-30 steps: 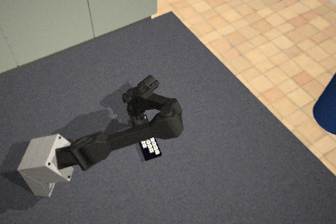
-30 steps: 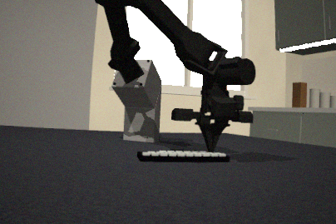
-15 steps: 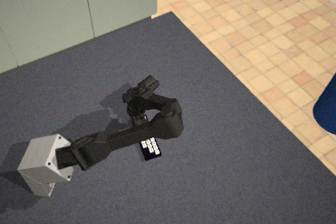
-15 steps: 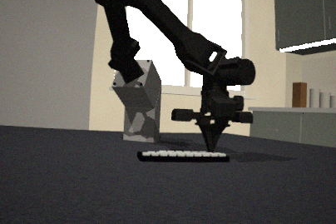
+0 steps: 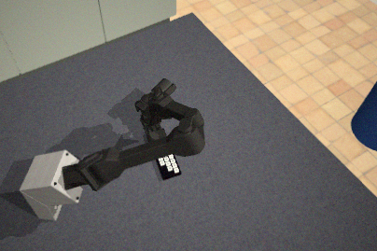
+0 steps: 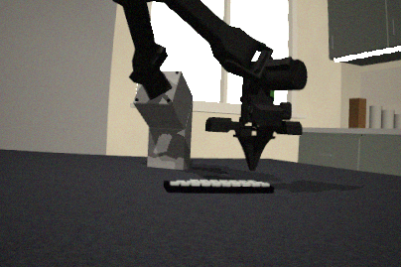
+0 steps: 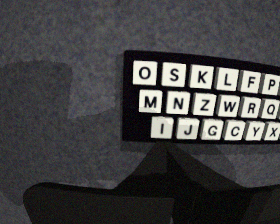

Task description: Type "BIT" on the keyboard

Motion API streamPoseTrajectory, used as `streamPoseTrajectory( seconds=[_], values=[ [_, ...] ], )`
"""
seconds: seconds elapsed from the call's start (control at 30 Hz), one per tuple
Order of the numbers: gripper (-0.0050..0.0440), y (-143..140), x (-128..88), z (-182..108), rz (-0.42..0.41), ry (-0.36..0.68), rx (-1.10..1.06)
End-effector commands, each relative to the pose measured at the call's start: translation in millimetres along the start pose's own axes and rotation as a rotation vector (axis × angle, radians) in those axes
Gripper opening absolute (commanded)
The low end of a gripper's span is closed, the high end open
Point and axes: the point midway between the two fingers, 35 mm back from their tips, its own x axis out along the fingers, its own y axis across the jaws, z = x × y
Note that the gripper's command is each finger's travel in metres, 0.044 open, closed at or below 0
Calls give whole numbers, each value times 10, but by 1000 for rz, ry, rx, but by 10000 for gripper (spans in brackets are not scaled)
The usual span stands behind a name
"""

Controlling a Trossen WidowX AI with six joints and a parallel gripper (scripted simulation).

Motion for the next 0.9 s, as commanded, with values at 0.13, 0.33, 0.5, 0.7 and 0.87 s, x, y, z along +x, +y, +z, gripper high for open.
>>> streamPoseTrajectory(
  seconds=[0.13,0.33,0.5,0.7,0.87],
  values=[
    [0,-15,-77,34,4,-5,5],
    [0,-433,-68,234,5,3,10],
    [0,-937,-93,390,2,-5,12],
    [0,-1013,-53,408,1,-7,12],
    [0,-1014,49,409,0,-7,11]
  ],
)
